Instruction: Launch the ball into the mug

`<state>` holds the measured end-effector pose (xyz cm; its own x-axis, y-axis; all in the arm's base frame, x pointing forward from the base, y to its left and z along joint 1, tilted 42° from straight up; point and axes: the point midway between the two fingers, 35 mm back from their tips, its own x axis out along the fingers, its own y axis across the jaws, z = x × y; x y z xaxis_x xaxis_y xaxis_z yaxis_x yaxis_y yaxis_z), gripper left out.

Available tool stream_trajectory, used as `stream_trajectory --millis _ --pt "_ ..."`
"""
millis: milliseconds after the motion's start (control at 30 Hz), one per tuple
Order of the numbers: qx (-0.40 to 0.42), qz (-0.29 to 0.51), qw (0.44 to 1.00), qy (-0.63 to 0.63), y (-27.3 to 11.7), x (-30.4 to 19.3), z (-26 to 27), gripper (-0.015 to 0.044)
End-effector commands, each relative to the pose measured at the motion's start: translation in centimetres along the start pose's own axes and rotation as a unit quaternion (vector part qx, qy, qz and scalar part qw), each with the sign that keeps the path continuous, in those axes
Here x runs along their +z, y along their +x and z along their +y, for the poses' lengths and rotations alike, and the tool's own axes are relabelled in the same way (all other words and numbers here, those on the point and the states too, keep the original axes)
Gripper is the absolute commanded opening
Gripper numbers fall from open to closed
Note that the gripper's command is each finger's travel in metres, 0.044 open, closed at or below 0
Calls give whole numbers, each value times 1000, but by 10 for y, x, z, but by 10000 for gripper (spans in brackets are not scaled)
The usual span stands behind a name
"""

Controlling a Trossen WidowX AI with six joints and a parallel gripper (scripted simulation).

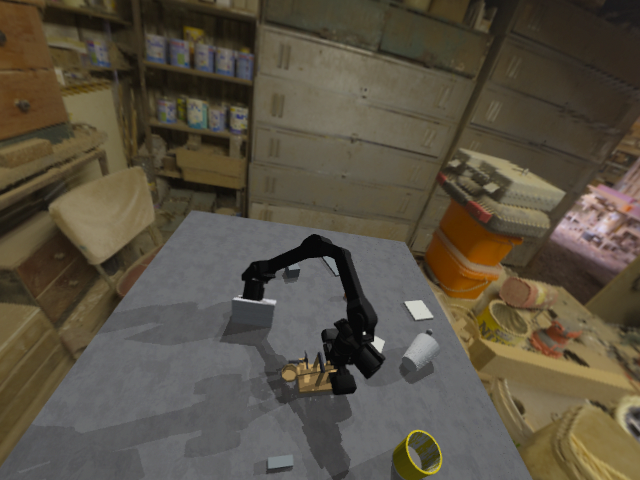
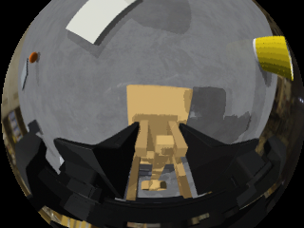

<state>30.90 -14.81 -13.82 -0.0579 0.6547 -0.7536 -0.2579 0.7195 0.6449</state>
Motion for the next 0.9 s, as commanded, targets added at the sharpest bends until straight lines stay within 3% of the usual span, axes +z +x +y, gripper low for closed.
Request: stream_trajectory --millis 0,333,433,600,667,867 --pt "0 -1 1000 -1 -1 0 0 105" --pt "0 0 1000 -1 -3 1 0 367" --pt "-1 0 1000 0 -36 2 -3 440" --pt "-1 1 1000 1 -98 -1 0 440" --pt "0 -1 1000 1 -81 1 -2 440" --pt "-5 -4 1000 4 -95 -2 1 440"
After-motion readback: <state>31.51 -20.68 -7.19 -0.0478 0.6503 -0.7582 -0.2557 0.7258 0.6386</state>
